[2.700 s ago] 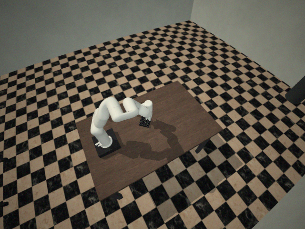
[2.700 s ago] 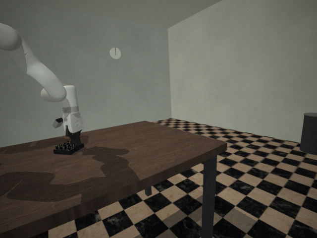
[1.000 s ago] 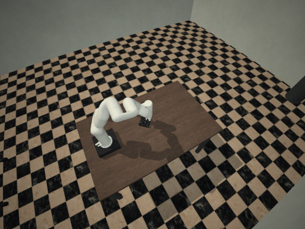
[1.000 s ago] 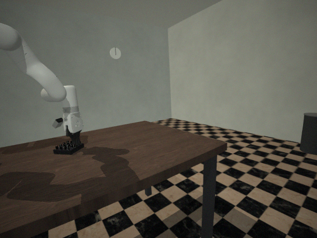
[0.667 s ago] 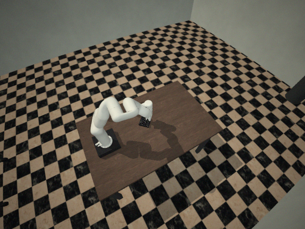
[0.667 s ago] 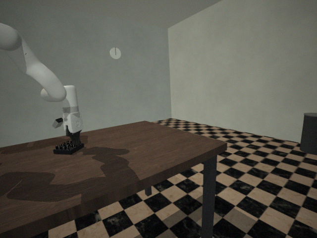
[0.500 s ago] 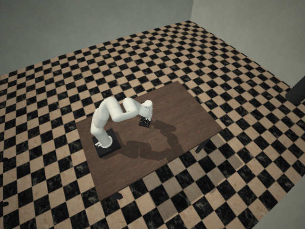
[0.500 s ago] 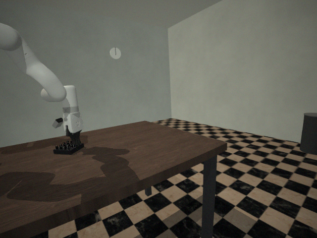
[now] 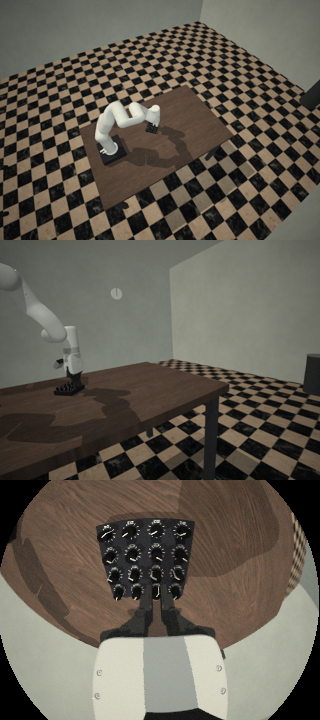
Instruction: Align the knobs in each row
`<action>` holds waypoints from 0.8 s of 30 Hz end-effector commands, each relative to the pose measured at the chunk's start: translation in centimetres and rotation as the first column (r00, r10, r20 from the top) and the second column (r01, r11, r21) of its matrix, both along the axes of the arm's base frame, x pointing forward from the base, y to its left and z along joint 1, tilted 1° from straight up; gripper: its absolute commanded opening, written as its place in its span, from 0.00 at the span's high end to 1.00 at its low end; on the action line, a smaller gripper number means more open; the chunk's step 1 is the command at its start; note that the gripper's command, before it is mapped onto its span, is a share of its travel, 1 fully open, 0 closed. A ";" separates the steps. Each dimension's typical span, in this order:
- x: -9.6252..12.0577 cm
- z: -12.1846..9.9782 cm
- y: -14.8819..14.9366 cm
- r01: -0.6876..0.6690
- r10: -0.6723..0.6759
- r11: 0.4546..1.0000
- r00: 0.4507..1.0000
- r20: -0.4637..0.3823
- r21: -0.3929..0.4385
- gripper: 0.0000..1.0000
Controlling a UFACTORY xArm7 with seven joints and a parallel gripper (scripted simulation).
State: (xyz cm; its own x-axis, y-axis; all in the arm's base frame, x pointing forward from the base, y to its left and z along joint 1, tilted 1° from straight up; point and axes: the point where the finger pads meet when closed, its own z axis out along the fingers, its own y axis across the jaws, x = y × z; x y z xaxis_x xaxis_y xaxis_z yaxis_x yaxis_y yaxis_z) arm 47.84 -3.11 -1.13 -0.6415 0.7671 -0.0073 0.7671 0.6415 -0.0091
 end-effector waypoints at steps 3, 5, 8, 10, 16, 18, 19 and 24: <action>0.2 0.1 0.0 0.019 -0.019 1.000 1.000 0.004 -0.001 0.92; 0.2 0.1 0.0 0.034 -0.034 0.999 0.999 0.004 -0.001 0.92; 0.2 0.1 0.0 0.061 -0.061 0.998 0.998 0.005 -0.001 0.92; 0.2 0.1 0.0 0.083 -0.083 0.997 0.997 0.005 -0.001 0.92; 0.2 0.1 0.0 0.166 -0.166 0.986 0.986 0.006 0.000 0.92; 0.2 0.1 0.0 0.182 -0.182 0.983 0.983 0.006 0.000 0.92; 0.2 0.1 0.0 0.182 -0.182 0.983 0.983 0.006 0.000 0.92; 0.2 0.1 0.0 0.272 -0.272 0.962 0.962 0.007 0.000 0.92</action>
State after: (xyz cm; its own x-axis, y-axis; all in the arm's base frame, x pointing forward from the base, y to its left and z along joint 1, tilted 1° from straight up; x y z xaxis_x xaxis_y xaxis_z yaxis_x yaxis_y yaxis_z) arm 47.84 -3.11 -1.13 -0.4531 0.8914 -0.0080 0.8914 0.4531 -0.0069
